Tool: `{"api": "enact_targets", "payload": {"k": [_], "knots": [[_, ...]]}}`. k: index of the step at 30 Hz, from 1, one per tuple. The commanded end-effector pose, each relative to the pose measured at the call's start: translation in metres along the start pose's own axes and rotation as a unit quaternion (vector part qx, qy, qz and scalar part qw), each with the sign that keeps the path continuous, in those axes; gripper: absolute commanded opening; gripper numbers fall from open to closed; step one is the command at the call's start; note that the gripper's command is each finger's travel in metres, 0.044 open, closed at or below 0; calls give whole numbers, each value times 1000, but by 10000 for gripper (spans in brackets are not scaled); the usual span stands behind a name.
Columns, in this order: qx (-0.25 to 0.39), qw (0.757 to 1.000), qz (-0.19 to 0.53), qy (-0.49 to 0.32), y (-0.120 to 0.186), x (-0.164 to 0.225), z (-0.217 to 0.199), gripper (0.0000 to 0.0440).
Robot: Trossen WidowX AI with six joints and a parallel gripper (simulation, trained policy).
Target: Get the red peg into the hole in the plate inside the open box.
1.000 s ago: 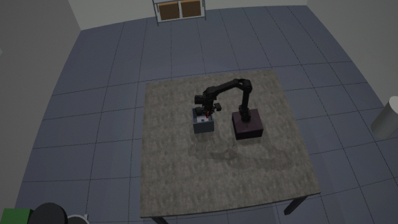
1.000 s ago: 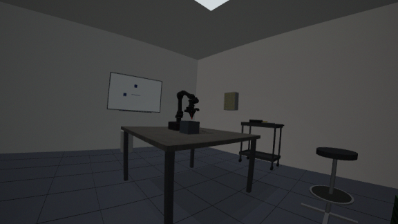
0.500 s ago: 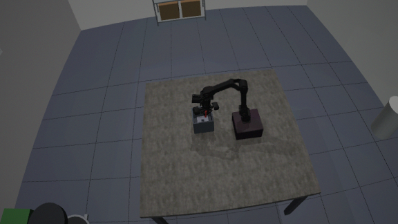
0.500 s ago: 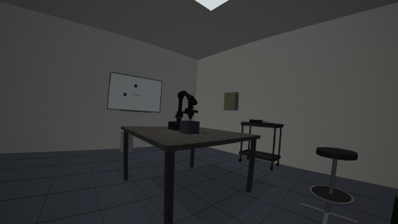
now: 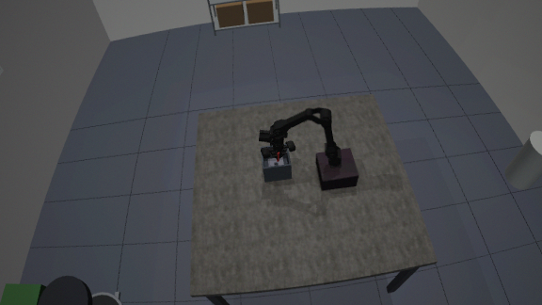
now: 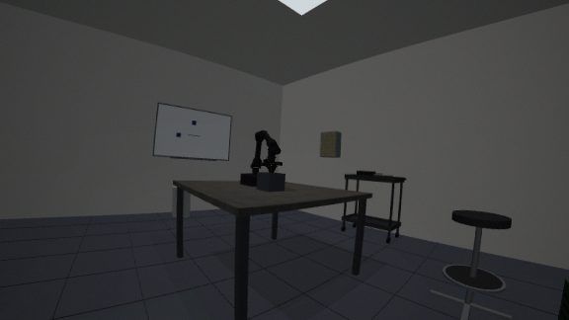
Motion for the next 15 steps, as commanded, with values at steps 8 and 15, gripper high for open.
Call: {"api": "enact_targets", "payload": {"k": [8,15], "knots": [[2,1000,10,18,-27,-10,6,0],[8,999,12,31,-44,-12,9,0]]}}
Point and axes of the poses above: the point midway between the two fingers, 35 mm back from their tips, its own y axis back along the fingers, its own z axis across the jaws, x = y × z, the point moved 8 cm from there along y, back along the fingers, and after that the axes turned 5 degrees about -y, right-handed, at the moved point
